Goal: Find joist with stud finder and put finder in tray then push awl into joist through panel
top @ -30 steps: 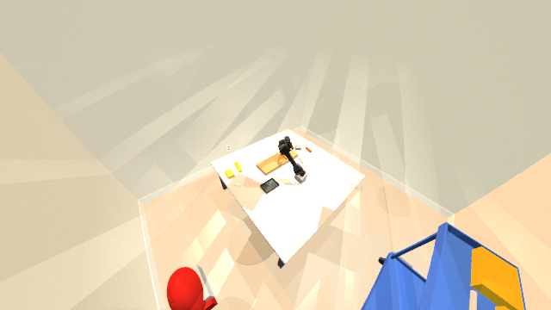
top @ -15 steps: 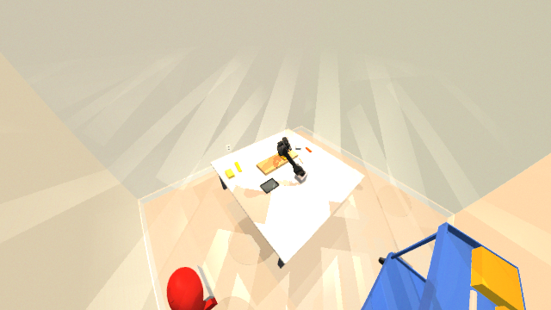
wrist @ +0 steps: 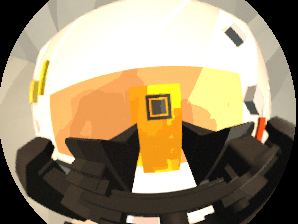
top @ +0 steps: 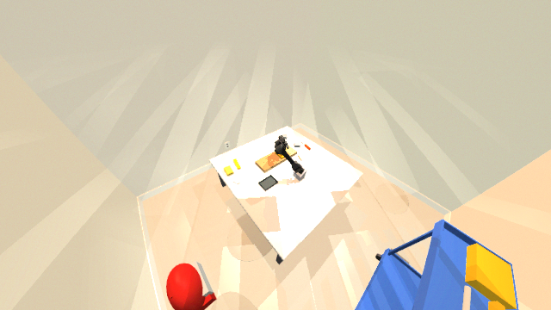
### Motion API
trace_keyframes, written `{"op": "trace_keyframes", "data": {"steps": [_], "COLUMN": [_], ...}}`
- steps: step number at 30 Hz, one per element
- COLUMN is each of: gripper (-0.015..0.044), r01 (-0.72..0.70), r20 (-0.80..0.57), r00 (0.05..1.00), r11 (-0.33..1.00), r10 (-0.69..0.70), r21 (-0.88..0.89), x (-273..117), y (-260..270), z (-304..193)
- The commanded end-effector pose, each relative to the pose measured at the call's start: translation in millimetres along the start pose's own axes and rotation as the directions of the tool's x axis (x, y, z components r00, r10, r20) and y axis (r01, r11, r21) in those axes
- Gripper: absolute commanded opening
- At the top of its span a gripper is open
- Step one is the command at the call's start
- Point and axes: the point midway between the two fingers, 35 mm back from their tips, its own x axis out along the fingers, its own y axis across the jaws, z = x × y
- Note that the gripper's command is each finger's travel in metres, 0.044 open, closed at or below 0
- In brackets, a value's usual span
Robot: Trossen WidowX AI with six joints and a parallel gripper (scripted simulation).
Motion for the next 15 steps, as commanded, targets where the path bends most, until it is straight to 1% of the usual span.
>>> {"op": "trace_keyframes", "data": {"steps": [1,15], "gripper": [0.0,0.0], "r01": [-0.005,-0.006], "r20": [-0.001,-0.001], "r00": [1.0,1.0], "r11": [1.0,1.0], "r10": [0.005,0.006], "r21": [-0.001,0.0], "x": [0.5,0.5], "y": [9.8,37.4], "z": [-0.7,-0.6]}}
